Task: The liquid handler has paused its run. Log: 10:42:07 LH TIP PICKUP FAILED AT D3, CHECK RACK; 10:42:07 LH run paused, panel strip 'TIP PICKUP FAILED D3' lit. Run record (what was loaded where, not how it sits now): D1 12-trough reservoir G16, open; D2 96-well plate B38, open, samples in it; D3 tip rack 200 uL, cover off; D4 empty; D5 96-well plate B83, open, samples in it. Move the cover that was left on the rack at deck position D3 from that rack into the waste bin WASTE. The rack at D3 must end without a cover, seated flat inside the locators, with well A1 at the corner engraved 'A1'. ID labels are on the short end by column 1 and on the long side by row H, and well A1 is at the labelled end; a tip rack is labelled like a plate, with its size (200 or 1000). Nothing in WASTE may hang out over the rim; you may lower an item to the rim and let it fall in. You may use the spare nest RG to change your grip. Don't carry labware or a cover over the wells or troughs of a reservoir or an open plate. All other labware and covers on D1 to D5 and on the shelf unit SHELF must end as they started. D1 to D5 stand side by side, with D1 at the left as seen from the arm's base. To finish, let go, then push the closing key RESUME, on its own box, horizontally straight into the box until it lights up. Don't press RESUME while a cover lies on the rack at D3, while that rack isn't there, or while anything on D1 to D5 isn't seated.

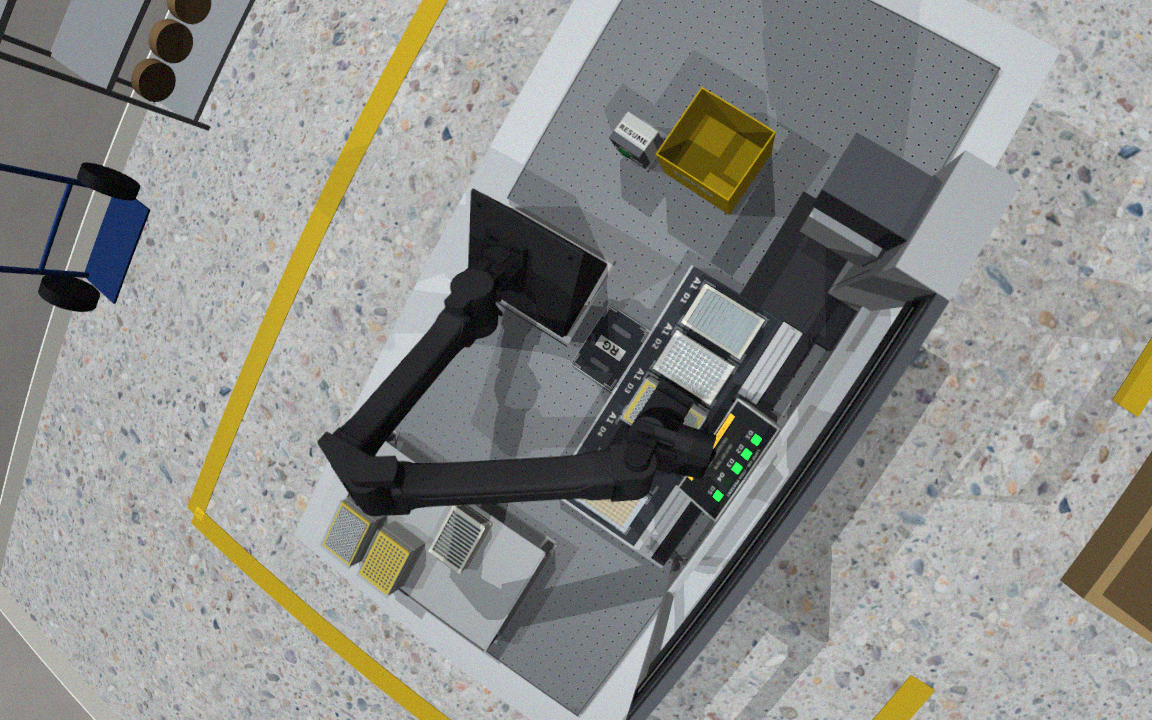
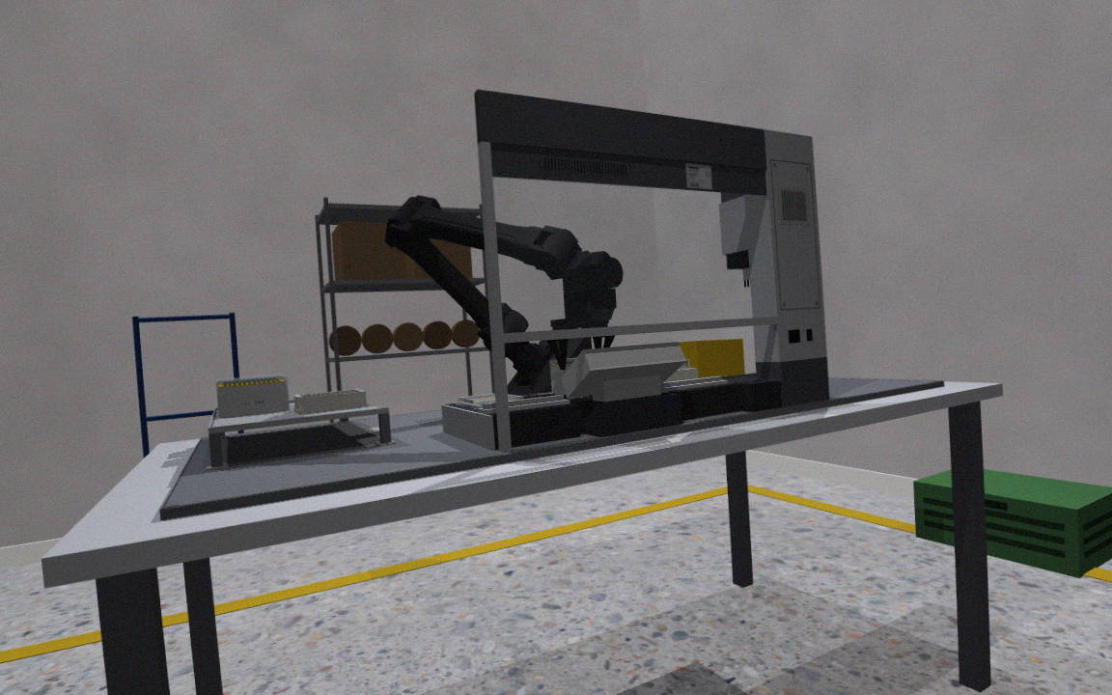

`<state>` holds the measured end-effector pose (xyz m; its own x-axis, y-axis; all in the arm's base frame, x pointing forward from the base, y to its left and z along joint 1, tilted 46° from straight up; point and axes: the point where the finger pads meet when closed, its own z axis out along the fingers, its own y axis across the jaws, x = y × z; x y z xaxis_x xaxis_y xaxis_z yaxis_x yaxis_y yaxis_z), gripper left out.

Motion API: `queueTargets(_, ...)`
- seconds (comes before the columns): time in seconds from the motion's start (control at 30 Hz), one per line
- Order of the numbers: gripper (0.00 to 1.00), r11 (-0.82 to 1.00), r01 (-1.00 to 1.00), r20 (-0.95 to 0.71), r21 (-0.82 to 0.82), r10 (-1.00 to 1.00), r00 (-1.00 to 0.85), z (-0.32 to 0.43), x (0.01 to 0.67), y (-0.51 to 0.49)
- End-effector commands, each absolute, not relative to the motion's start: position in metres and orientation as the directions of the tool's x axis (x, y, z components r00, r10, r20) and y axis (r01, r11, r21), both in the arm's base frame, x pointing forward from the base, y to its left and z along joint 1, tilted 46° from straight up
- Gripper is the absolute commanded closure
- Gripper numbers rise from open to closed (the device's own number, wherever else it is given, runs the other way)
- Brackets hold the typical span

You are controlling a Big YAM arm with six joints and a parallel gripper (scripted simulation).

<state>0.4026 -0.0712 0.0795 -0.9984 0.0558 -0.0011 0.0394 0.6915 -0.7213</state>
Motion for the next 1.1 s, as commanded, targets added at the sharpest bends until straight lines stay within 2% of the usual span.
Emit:
queueTargets(0.0,1.0,0.694,0.058,-0.036,-0.717,0.046,-0.998,0.087,0.415,-0.068)
queueTargets(1.07,1.0,0.699,0.064,-0.055,-0.712,0.036,-0.998,0.119,0.423,-0.031)
